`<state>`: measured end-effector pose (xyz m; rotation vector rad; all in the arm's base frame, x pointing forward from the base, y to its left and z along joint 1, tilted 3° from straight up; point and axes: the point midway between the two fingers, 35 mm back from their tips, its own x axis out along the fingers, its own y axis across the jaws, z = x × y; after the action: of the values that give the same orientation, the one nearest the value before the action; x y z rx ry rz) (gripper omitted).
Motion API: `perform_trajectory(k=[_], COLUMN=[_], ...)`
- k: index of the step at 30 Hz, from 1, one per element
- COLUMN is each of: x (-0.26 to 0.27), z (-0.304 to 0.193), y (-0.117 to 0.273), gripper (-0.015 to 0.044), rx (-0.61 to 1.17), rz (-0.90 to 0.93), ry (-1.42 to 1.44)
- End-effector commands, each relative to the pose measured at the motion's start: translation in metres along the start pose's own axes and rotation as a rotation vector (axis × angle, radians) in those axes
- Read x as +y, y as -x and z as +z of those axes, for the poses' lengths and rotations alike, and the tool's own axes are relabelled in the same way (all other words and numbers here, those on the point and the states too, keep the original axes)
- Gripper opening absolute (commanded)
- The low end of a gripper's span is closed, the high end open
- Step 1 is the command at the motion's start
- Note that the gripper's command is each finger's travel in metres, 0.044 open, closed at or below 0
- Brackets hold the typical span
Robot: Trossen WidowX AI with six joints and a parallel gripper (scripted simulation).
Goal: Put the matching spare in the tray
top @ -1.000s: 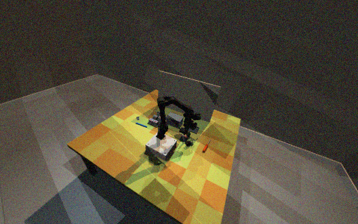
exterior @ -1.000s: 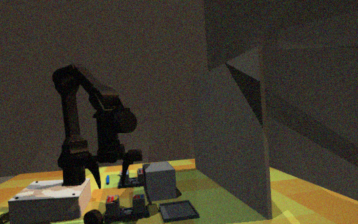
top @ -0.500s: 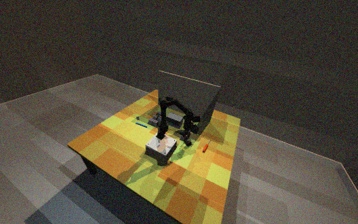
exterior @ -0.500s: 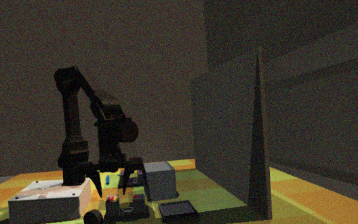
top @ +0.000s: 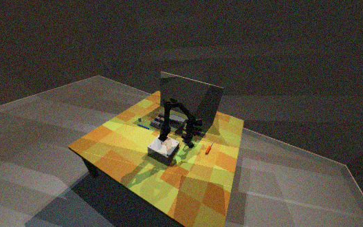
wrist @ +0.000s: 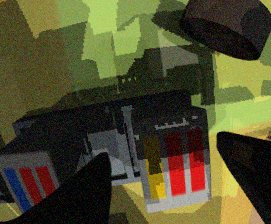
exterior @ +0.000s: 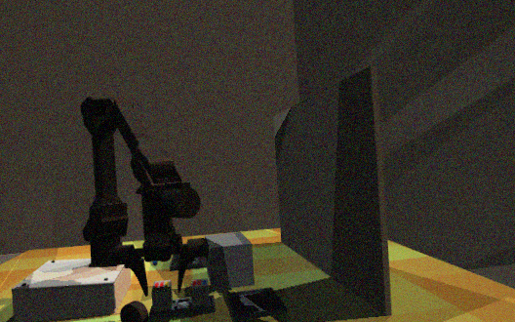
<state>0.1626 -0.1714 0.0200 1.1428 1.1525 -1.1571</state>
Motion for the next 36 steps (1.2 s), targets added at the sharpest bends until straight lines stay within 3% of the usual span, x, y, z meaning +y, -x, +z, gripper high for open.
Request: perform_trajectory(k=[1,18,24,31,34,36], x=[-0.001,-0.002,-0.002,-0.002,-0.002,-0.002], z=[-0.002,-0.005,-0.004,-0.004,-0.004,-0.004], y=[-0.008,-0.023,-0.022,-0.022,-0.022,-0.022], gripper=[0.0300,0.0300,0.0142,0.0096,0.0017,0.0000], rx=[0.007,0.007,0.005,0.005,0.005,0.005], rz=[-0.003,-0.003,-0.004,-0.004,-0.004,-0.004], ry=[-0.003,-0.003,0.000,0.000,0.000,0.000])
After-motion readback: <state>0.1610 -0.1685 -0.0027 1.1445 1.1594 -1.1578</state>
